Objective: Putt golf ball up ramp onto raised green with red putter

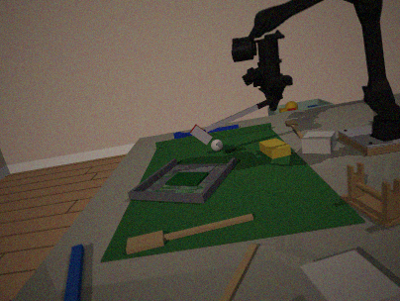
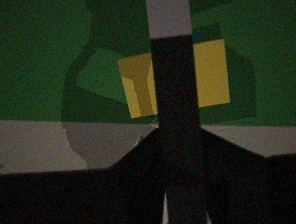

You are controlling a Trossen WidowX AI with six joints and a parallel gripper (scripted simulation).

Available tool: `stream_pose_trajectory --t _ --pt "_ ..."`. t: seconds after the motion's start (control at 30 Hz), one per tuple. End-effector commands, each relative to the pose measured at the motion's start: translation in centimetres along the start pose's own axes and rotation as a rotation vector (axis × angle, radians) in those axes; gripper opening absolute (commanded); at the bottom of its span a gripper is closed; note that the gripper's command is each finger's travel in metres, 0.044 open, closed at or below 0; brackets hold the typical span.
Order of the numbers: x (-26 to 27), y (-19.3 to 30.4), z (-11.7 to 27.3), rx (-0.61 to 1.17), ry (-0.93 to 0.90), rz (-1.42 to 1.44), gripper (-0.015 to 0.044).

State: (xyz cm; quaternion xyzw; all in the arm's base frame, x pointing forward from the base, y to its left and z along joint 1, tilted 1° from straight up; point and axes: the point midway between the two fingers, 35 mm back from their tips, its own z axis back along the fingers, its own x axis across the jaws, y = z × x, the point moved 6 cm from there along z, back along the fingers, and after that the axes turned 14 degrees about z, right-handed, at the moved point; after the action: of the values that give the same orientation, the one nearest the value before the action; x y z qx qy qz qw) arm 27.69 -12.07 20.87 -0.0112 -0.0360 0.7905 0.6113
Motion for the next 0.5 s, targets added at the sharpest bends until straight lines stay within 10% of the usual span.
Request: stream_pose_trajectory --t 0.0,0.47 --pt "-2.4 1.5 0.6 0.011 0.027 -0.180 0.0000" --pt "-6.3 5.2 1.3 0.043 0.066 -0.530 0.0000"
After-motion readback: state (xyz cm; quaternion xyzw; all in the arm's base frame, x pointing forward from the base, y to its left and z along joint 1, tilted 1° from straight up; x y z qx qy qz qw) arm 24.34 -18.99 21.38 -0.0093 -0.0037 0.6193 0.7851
